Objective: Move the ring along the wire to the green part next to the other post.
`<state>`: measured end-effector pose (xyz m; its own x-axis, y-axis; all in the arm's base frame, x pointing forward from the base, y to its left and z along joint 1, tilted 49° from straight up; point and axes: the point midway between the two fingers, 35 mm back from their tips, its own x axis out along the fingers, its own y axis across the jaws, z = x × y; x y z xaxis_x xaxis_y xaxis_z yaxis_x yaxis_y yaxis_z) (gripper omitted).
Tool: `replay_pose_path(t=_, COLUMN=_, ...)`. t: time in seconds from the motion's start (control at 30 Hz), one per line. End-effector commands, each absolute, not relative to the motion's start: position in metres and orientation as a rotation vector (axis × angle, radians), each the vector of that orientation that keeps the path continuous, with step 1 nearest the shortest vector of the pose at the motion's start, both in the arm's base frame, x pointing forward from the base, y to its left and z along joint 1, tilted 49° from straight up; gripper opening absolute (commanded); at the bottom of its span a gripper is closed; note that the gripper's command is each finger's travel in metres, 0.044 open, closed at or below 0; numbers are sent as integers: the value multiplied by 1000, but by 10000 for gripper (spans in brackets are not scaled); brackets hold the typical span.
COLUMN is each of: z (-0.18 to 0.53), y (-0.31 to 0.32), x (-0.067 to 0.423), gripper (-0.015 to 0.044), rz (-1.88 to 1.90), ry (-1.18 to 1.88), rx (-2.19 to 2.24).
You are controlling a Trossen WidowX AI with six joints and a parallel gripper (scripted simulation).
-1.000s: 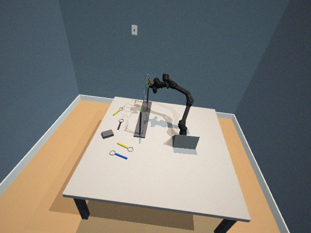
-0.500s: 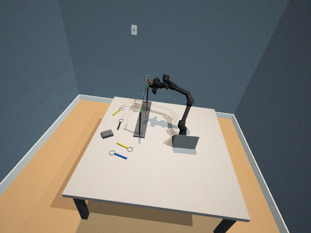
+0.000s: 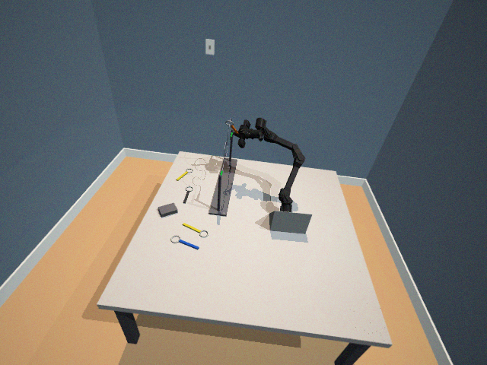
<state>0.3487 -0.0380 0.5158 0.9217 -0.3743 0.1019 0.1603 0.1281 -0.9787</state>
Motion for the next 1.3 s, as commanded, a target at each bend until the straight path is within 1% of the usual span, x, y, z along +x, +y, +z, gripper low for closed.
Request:
replay_pose_path(t=0.0, z=516, y=-38, x=348, gripper=-150, rz=-399, ry=174, rx=-1447)
replay_pose_path(t=1.27, z=531, y=-37, x=347, gripper=-150, rz=-495, ry=80, rx=-1886)
